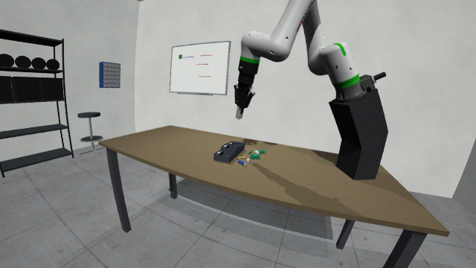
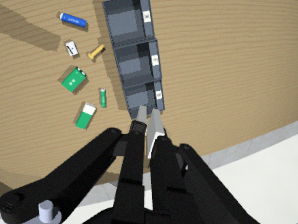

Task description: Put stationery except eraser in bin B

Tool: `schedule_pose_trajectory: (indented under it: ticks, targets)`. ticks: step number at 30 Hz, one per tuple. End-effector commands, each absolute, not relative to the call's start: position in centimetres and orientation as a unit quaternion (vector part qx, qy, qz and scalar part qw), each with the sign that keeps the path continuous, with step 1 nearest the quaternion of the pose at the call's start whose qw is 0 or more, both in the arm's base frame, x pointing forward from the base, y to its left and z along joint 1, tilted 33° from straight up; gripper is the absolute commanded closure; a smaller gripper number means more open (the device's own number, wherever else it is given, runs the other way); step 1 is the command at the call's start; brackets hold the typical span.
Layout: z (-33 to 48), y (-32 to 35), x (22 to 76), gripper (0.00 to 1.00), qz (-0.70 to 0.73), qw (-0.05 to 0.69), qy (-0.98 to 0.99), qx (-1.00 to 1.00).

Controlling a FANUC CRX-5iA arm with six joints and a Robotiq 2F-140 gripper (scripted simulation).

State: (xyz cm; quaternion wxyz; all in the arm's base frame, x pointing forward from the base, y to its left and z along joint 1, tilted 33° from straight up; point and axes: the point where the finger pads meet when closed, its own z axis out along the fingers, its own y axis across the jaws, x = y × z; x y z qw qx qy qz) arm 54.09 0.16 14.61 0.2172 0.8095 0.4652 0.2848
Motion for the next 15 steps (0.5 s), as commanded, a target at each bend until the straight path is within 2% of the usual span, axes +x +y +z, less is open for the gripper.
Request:
schedule_pose_trajectory:
  ticks: [1,15]
  targets:
    - [14.2,-1.3,53.7,0.95,0.28,0.191,0.426,0.839]
    - [11.7,-4.2,51.3,0.95,0.277,0.096,0.262,0.919]
